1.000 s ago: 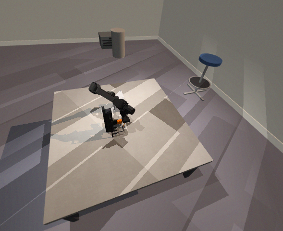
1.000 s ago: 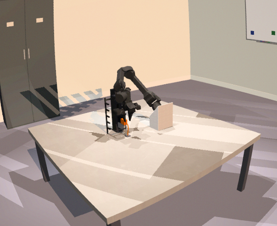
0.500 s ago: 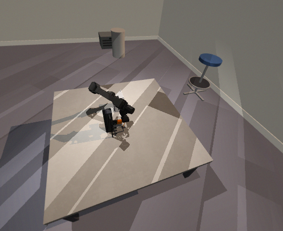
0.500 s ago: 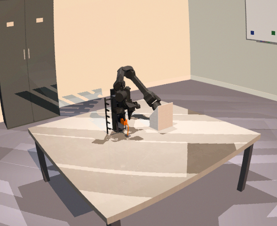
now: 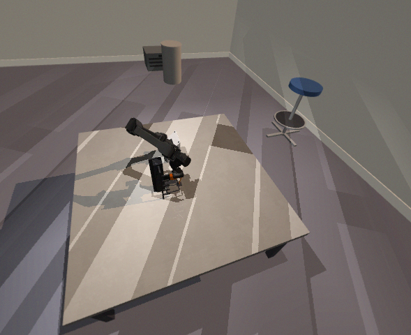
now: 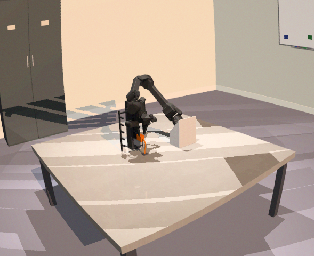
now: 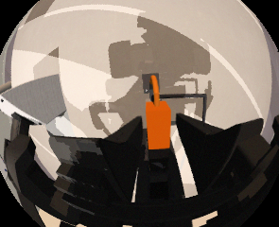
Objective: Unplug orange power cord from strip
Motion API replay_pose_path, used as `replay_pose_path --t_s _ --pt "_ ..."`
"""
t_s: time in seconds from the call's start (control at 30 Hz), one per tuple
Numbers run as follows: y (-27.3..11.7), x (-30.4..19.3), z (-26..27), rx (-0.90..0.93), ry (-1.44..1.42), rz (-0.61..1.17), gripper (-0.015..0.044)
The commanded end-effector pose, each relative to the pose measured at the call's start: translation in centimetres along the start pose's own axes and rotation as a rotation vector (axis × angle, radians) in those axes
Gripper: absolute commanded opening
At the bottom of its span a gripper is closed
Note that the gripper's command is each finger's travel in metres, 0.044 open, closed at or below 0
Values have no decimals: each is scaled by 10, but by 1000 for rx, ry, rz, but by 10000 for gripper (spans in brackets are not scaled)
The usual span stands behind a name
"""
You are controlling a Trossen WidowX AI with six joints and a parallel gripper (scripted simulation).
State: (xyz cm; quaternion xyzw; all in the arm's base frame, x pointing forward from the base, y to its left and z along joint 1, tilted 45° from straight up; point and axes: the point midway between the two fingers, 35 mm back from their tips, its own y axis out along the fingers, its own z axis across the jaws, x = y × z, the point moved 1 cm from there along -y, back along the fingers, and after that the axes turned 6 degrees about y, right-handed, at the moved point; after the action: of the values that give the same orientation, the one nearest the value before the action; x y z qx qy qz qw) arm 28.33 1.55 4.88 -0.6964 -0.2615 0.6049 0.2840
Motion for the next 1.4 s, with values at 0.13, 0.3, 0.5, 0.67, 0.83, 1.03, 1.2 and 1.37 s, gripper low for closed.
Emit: replay_pose_path --t_s 0.13,0.3,0.5,0.67,0.83,1.03,1.2,1.37 --pt "0 -9 0 -1 -7 4 160" --pt "5 -9 0 -1 -7 4 160" --pt "12 -9 0 -1 -7 4 160" --pt "9 -9 0 0 1 1 68" --pt "9 -9 0 0 1 1 35" --pt "9 -6 0 0 1 0 0" --pt "9 1 0 -1 0 -1 0" --pt "8 9 0 -1 -1 -2 0"
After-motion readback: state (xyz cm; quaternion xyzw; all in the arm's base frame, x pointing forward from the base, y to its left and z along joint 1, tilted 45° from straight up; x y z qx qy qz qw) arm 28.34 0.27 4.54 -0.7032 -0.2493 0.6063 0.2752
